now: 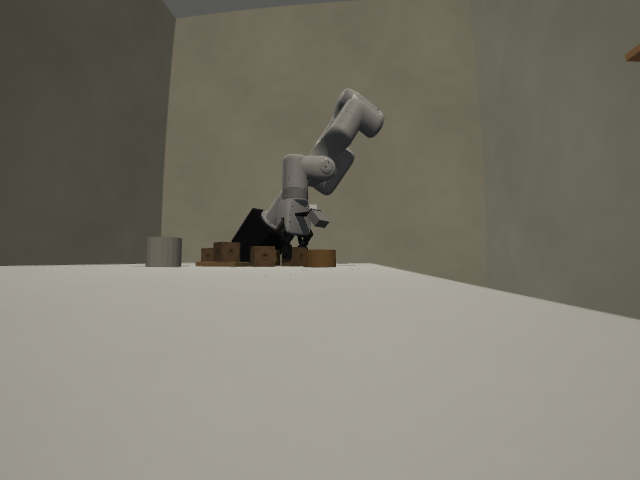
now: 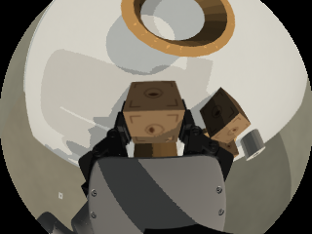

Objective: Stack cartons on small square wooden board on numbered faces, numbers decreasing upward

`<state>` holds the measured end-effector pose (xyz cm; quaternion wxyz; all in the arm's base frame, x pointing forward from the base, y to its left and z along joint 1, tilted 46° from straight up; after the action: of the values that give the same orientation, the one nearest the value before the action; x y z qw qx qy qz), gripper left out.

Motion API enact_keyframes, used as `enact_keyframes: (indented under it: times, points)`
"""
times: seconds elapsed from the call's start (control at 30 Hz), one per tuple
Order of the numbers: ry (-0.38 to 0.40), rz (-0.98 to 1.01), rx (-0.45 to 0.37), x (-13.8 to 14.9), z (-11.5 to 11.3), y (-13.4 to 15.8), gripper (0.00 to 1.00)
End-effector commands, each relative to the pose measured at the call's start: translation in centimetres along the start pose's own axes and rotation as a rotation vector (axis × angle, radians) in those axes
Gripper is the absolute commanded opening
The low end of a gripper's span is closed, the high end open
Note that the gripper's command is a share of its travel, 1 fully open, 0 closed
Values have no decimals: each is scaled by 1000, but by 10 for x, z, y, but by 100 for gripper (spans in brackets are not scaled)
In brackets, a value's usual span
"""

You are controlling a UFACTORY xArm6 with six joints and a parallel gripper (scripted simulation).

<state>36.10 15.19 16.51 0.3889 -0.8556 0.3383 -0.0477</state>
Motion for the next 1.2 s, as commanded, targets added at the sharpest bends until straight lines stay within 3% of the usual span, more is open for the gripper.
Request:
enact_keyframes:
  times: [0.0, 0.93, 1.17]
  points:
    - [1, -1, 1, 0, 0, -1, 0]
    - [1, -1, 1, 0, 0, -1, 0]
    - [-2, -1, 6, 1, -16, -2, 0]
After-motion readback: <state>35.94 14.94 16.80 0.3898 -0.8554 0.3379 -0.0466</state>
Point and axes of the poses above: the point where the finger pads meet when closed, its own z axis out along the fingers, its own x axis across the jaws, y = z × x, the point moved 3 cm from there along -z, back along the fingers, and after that the axes turned 12 degrees about z, right-handed, at the moved point
